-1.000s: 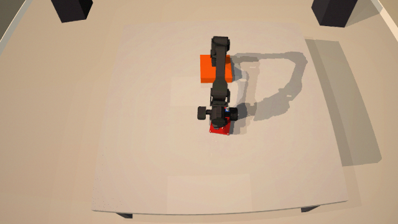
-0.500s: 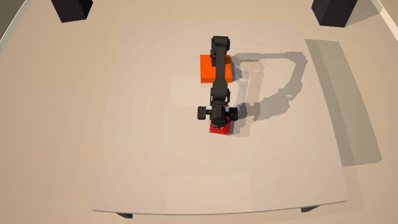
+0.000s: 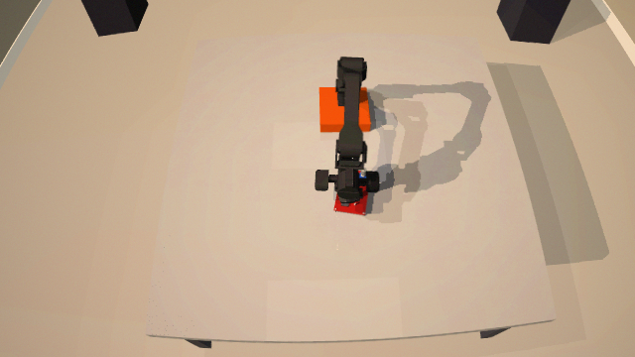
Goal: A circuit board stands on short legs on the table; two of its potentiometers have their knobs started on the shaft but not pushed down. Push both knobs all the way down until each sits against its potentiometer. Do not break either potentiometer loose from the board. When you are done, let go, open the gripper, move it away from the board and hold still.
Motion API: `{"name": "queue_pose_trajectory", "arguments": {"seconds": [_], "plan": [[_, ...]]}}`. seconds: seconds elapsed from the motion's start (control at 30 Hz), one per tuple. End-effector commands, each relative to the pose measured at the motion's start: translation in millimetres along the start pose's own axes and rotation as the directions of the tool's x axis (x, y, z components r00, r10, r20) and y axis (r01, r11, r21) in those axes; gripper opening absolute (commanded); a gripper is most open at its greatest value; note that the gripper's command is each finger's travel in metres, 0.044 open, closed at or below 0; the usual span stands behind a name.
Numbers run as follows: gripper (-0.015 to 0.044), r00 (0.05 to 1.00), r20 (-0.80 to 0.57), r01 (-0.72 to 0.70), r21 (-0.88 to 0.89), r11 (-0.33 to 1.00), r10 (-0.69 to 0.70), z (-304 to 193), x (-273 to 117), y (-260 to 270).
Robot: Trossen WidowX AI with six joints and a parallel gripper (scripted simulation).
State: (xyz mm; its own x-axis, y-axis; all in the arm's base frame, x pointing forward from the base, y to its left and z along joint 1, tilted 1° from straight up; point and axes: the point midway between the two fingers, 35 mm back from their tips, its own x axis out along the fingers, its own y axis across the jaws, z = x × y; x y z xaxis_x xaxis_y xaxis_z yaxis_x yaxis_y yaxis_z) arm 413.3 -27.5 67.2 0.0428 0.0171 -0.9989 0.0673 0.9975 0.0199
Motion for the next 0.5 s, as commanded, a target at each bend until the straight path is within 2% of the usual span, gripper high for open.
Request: {"name": "queue_pose_trajectory", "arguments": {"seconds": [0.0, 0.47], "plan": [[0.0, 1.0, -0.009, 0.003, -0.005, 1.0, -0.003, 0.6, 10.9, -0.3], [0.0, 1.0, -0.009, 0.003, -0.005, 1.0, -0.003, 0.6, 14.4, -0.3]]}}
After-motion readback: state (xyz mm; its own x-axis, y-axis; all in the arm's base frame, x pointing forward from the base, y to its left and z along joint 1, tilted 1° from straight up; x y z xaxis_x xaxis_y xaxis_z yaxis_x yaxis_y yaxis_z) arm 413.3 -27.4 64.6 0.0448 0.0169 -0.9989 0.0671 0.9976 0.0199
